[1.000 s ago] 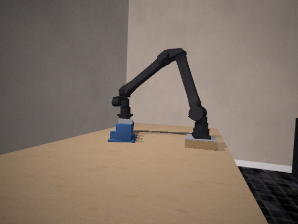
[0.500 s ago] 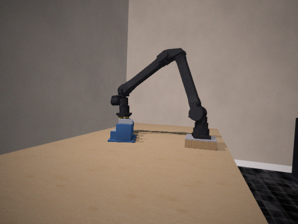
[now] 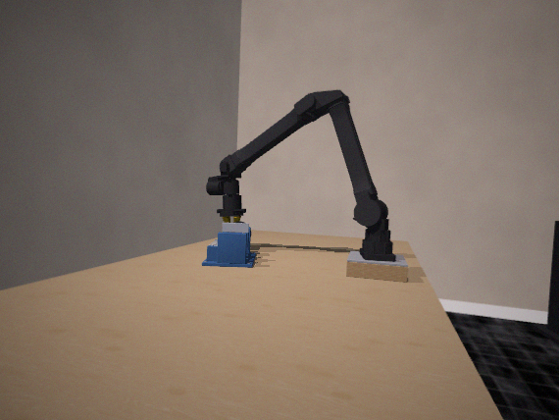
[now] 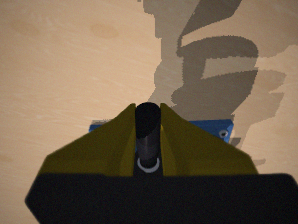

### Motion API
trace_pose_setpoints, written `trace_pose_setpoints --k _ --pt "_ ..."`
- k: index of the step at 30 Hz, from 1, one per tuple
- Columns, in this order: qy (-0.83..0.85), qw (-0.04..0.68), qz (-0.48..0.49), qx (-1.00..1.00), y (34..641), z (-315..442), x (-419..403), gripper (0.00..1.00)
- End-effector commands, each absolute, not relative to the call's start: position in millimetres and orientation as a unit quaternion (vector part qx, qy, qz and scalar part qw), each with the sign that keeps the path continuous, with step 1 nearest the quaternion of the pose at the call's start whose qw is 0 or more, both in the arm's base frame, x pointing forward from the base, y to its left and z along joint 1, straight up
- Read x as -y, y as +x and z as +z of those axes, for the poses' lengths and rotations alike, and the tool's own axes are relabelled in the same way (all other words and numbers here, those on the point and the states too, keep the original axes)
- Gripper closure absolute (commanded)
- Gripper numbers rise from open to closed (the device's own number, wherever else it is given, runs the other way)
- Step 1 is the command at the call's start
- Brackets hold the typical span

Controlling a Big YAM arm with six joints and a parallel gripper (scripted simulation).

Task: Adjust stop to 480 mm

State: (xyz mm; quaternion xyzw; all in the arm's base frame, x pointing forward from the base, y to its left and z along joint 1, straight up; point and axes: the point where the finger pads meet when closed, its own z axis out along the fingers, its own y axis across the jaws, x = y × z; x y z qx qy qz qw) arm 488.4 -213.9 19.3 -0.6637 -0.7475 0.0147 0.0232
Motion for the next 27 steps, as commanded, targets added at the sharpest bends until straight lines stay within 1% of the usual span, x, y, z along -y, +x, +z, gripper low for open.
trace_pose_setpoints --k 1,22,23,25,27 --pt "-0.661 -0.042 -0.015 0.749 531.9 84.5 214.4 0.94" --pt "-0.655 -0.043 -0.015 0.754 518.8 102.1 216.1 0.94" --pt "-0.656 -0.044 -0.015 0.753 516.0 102.7 219.1 0.94" --pt "-0.661 -0.019 -0.006 0.75 488.2 83.5 219.1 0.94" --pt "-0.662 -0.018 -0.006 0.749 484.1 84.3 220.7 0.94"
